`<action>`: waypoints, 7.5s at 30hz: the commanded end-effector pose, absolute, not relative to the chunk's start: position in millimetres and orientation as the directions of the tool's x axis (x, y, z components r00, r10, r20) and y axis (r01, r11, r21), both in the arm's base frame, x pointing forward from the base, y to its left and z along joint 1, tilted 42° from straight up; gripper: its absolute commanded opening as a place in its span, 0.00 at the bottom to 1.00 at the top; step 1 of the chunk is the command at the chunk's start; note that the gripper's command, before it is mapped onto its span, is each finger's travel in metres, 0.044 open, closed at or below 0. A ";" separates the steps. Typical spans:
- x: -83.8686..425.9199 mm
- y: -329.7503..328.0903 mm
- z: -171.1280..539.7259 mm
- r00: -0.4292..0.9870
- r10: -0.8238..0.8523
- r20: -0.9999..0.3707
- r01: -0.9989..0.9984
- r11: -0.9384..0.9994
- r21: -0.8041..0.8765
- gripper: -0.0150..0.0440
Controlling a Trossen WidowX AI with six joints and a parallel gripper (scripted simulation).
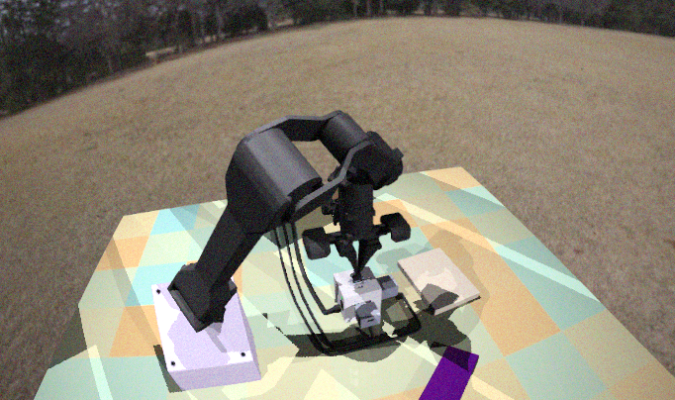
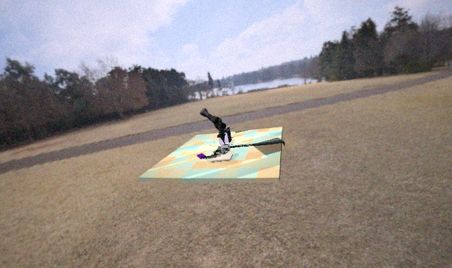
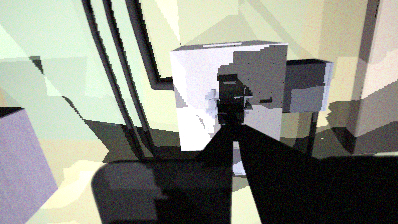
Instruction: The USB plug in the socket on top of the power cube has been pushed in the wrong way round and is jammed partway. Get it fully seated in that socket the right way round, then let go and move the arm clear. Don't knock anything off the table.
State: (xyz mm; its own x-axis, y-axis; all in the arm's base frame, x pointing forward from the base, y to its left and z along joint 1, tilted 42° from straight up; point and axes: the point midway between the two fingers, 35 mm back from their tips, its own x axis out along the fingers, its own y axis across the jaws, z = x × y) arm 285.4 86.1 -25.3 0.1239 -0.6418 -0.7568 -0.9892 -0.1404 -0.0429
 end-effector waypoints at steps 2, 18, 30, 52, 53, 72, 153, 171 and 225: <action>285.0 88.3 -22.6 0.123 -0.641 -0.758 -0.990 -0.137 -0.044 0.25; 283.6 95.3 -14.6 0.122 -0.641 -0.758 -0.990 -0.137 -0.044 0.25; 282.6 100.5 -8.5 0.122 -0.640 -0.758 -0.990 -0.137 -0.044 0.25; 281.8 102.3 -6.2 0.123 -0.642 -0.756 -0.979 0.048 -0.200 0.25; 281.8 102.3 -6.2 0.123 -0.642 -0.756 -0.974 0.069 -0.217 0.25; 281.8 102.3 -6.2 0.123 -0.642 -0.756 -0.764 0.425 -0.485 0.25; 281.8 102.3 -6.3 0.123 -0.643 -0.756 0.939 0.322 -0.121 0.25; 281.8 102.3 -6.3 0.123 -0.643 -0.756 0.989 0.141 0.041 0.25; 282.7 101.0 -12.1 0.121 -0.618 -0.777 0.988 0.151 0.034 0.25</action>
